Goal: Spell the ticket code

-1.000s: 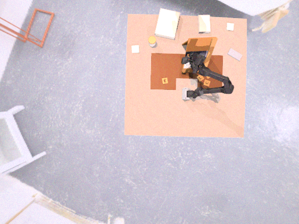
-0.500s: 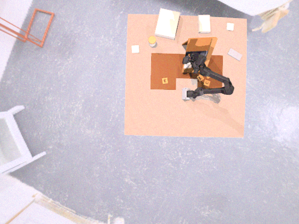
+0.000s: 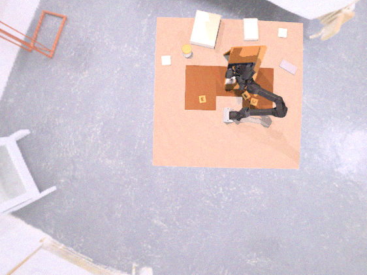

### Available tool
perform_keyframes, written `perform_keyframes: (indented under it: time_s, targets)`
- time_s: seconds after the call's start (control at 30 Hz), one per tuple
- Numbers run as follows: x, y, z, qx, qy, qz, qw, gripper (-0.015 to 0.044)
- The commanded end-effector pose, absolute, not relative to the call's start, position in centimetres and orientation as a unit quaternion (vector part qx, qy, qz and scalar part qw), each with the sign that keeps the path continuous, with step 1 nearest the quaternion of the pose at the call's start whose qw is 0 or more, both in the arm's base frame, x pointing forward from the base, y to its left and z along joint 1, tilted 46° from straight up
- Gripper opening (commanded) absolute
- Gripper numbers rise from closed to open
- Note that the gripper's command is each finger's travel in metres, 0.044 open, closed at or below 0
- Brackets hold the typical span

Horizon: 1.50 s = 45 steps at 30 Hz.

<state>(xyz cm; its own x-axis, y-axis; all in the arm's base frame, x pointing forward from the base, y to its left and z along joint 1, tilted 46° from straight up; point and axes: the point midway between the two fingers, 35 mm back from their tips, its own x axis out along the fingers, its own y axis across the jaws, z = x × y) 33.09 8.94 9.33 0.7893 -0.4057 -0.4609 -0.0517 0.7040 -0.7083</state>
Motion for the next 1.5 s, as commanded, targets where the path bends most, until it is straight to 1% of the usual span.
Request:
perform_keyframes:
  time_s: [0.0,1.47]
  targets:
    - [33.1,8.8,9.5,-0.373,0.31,-0.099,0.869,0.0]
    - [33.3,6.7,11.6,-0.373,0.31,-0.099,0.869,0.0]
